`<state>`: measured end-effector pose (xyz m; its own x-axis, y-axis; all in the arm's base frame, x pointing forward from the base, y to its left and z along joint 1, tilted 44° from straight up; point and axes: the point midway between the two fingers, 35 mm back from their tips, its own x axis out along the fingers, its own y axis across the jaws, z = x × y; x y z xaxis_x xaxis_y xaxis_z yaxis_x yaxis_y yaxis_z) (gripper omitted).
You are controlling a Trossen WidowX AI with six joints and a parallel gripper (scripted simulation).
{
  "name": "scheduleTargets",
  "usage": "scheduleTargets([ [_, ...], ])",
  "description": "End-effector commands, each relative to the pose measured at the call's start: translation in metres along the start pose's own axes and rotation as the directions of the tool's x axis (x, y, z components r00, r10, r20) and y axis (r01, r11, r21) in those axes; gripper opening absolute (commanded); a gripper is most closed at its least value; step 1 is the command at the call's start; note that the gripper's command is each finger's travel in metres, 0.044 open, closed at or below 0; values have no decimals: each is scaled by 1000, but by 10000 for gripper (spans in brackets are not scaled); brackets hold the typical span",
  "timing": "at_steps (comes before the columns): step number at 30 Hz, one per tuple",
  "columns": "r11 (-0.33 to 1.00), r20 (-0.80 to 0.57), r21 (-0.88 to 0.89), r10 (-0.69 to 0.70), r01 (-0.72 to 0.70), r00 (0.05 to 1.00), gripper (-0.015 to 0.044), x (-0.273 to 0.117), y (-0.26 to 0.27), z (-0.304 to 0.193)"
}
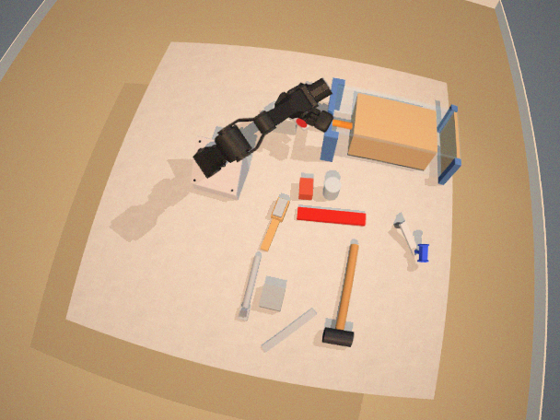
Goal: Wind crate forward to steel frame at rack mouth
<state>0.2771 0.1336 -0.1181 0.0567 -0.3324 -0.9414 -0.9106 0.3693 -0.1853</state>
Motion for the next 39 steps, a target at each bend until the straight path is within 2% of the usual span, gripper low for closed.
scheduleTargets([
  [1, 1000, 9, -1, -6, 6, 1000, 0, 4, -4, 11],
  [39, 1000, 15, 0, -7, 7, 1000, 0, 27, 3, 63],
])
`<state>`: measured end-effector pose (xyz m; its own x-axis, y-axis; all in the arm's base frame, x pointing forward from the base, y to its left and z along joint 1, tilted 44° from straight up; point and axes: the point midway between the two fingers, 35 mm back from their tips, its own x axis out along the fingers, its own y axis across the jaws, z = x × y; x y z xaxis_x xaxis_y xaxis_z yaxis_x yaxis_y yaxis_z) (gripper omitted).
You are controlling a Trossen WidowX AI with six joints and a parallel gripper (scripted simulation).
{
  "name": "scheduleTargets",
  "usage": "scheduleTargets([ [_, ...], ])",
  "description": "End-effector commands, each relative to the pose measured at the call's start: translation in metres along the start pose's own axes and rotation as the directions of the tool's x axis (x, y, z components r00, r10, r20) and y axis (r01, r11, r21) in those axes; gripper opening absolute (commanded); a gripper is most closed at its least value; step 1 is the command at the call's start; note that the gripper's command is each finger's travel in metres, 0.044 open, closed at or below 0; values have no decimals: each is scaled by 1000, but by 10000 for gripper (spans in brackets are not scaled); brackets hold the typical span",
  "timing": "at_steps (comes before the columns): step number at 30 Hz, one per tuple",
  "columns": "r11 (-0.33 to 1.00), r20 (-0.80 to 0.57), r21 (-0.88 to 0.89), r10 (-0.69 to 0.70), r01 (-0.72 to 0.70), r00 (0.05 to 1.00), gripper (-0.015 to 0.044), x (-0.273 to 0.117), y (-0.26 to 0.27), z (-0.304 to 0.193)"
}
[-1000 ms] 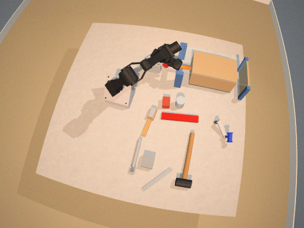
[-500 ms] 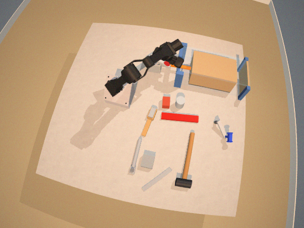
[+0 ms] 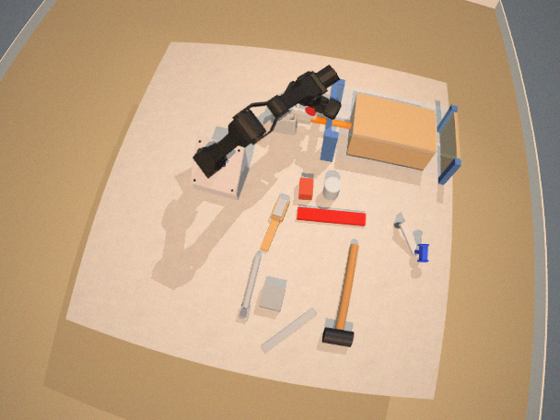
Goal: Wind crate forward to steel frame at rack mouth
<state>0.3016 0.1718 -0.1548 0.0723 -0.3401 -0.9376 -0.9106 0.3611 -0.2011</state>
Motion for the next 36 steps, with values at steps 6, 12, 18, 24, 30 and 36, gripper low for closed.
scheduleTargets([
  [6, 1000, 17, 3, 11, -11, 1000, 0, 6, 9, 18],
  [12, 1000, 18, 3, 11, -11, 1000, 0, 9, 14, 25],
  [18, 1000, 19, 3, 12, -12, 1000, 0, 12, 19, 32],
  [24, 1000, 20, 3, 12, -12, 1000, 0, 14, 26, 38],
  [30, 1000, 20, 3, 12, -13, 1000, 0, 17, 33, 44],
  [36, 1000, 21, 3, 13, -13, 1000, 0, 19, 40, 50],
])
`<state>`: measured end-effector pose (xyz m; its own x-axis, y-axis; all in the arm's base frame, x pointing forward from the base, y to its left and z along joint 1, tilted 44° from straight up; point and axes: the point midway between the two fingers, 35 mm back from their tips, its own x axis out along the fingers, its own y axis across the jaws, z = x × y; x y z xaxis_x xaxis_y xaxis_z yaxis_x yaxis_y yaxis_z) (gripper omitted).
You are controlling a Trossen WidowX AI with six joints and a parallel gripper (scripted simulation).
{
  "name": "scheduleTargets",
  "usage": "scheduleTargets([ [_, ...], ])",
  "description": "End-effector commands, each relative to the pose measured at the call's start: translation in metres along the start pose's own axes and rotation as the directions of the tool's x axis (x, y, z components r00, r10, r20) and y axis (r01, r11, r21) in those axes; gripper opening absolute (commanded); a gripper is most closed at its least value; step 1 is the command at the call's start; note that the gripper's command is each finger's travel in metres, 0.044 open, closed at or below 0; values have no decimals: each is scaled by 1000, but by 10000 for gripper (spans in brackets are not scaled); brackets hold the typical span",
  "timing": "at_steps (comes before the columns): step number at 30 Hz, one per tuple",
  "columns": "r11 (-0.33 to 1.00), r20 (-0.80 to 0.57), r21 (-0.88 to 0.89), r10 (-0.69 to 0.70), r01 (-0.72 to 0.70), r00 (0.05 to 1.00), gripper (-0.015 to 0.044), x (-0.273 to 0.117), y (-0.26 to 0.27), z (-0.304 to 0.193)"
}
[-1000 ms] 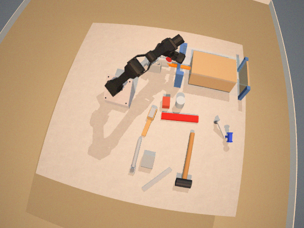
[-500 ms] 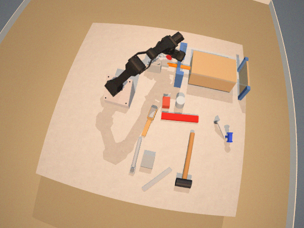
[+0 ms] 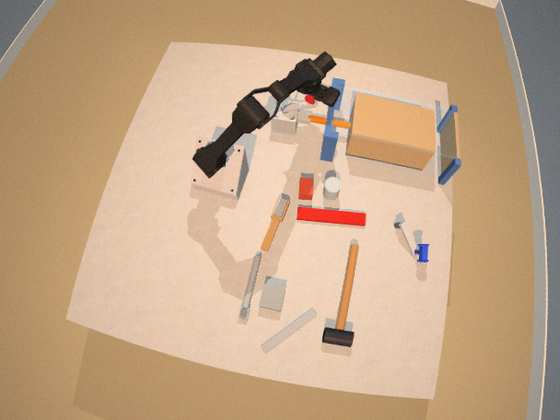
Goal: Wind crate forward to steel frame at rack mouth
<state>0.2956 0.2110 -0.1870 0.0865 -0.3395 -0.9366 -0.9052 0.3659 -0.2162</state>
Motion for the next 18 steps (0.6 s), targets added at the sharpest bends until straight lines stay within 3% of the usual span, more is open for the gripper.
scheduleTargets([
  [1, 1000, 15, -7, 26, -26, 1000, 0, 2, 15, 9],
  [18, 1000, 17, -8, 28, -28, 999, 0, 6, 40, 20],
])
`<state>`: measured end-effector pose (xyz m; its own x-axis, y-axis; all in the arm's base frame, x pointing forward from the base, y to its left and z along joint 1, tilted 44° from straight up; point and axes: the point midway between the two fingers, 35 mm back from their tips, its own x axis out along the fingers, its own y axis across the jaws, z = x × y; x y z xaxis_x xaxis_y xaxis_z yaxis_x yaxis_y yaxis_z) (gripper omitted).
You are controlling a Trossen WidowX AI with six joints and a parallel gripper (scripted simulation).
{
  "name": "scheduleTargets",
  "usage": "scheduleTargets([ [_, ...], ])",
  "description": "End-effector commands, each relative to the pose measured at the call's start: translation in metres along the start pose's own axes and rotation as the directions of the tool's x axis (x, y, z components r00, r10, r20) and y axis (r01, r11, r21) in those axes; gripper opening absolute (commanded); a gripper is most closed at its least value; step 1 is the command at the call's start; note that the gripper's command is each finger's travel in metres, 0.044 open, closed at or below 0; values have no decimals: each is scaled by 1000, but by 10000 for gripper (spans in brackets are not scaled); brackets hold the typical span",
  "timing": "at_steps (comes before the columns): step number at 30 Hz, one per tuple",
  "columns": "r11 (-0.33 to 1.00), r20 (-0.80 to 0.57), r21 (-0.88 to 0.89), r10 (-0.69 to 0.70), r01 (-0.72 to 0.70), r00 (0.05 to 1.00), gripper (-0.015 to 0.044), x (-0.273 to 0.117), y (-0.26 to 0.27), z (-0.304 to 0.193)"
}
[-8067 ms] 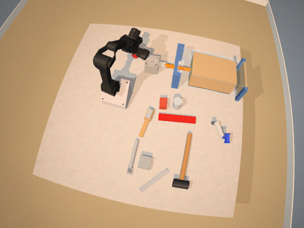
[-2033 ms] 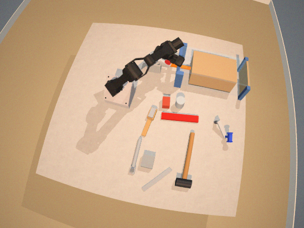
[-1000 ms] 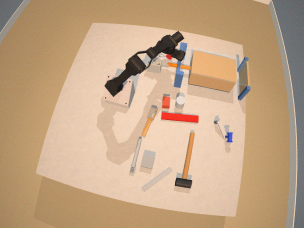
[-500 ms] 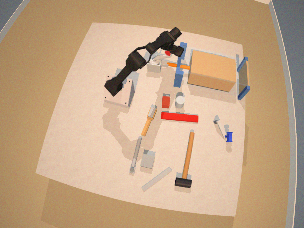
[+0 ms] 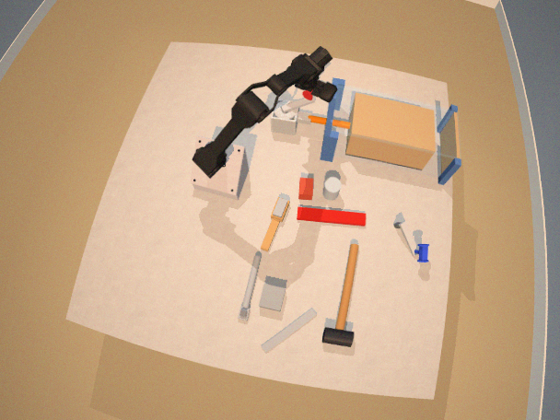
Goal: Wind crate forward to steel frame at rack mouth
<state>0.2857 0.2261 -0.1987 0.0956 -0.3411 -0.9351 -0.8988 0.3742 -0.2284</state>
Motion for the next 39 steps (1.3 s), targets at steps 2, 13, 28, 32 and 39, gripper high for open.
scheduleTargets([
  [2, 999, 15, -21, 38, -38, 999, 0, 1, 26, 9],
  [13, 999, 16, -21, 39, -39, 999, 0, 2, 43, 12],
  [28, 999, 17, -22, 42, -41, 999, 0, 1, 67, 12],
  [32, 999, 17, -22, 42, -42, 999, 0, 0, 73, 11],
  [39, 999, 17, -22, 43, -43, 999, 0, -1, 83, 9],
])
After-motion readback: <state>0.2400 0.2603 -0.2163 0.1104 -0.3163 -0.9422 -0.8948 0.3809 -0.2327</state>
